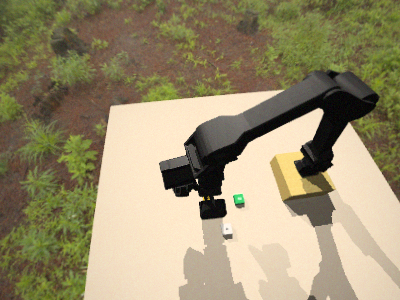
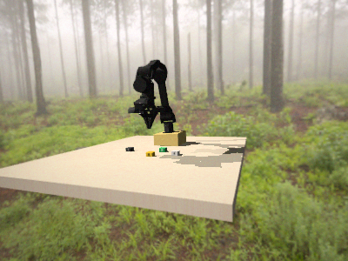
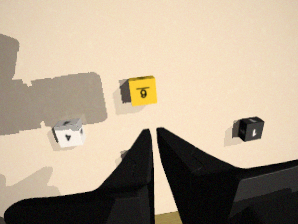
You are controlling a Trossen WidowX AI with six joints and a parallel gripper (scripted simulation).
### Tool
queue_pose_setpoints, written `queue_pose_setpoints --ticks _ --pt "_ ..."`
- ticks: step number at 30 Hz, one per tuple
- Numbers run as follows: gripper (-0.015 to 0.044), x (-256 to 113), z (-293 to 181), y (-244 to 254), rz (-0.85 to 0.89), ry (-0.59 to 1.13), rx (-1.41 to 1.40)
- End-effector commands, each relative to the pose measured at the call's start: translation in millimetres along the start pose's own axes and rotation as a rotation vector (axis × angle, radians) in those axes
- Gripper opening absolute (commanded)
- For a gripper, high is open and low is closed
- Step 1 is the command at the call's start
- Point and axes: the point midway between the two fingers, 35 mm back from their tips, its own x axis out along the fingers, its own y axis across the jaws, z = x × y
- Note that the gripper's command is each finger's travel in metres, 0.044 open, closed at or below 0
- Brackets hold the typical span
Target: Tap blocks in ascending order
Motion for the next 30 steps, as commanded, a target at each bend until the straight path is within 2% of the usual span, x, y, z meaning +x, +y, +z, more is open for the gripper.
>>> queue_pose_setpoints --ticks 1,5,11,30 --pt "0.002 3 2 -6 0.0 0.012 -0.025" --pt "0.002 5 2 -6 0.0 0.012 -0.025" --pt "0.002 81 1 -6 -0.001 0.012 -0.025" --pt "0.002 105 1 -6 -0.001 0.012 -0.025"
